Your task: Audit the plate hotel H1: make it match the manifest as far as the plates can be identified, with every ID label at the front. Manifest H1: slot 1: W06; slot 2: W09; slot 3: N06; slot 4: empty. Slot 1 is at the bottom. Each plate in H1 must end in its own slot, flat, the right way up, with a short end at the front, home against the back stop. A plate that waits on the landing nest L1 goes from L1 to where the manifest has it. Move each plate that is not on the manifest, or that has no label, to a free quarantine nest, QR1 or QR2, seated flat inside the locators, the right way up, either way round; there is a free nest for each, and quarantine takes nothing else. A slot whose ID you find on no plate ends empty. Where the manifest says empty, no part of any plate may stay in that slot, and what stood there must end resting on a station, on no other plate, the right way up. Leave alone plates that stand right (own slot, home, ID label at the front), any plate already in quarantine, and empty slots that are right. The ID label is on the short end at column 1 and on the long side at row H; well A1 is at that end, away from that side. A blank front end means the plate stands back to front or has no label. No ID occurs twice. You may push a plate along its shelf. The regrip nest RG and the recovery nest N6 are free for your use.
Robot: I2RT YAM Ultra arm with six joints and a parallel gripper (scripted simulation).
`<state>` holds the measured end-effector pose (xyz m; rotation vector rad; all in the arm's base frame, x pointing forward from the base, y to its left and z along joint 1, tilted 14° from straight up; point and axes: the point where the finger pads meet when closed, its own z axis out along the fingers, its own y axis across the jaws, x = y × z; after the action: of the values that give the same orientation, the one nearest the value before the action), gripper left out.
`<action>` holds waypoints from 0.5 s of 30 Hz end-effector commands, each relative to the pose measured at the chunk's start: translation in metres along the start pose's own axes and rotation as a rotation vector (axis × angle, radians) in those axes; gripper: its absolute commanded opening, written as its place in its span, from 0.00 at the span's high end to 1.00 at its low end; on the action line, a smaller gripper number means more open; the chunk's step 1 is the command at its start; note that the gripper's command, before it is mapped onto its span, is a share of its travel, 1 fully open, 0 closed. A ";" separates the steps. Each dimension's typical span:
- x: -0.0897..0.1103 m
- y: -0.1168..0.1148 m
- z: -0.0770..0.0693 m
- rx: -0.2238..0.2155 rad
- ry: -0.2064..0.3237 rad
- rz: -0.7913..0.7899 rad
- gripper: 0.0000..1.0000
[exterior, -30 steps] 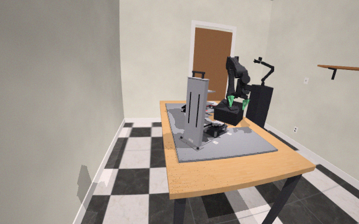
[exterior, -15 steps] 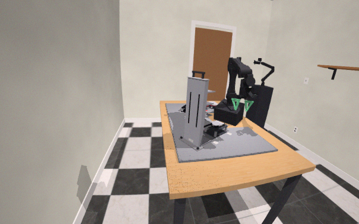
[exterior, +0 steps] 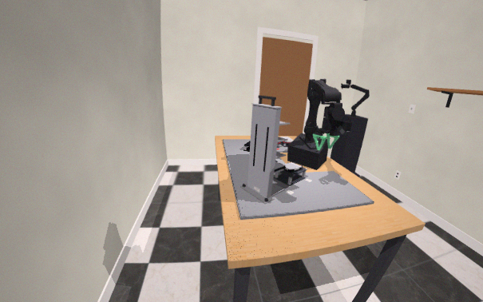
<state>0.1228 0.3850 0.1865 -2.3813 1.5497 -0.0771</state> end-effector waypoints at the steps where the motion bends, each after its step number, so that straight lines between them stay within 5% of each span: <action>1: 0.001 0.003 -0.007 -0.043 0.022 -0.098 0.00; 8: 0.002 0.001 -0.021 -0.032 0.009 -0.125 0.00; 10: 0.006 0.003 -0.004 -0.042 0.023 -0.121 0.00; 15: 0.005 0.005 0.009 -0.049 0.028 -0.127 0.00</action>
<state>0.1224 0.3787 0.1775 -2.5345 1.4446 -0.1263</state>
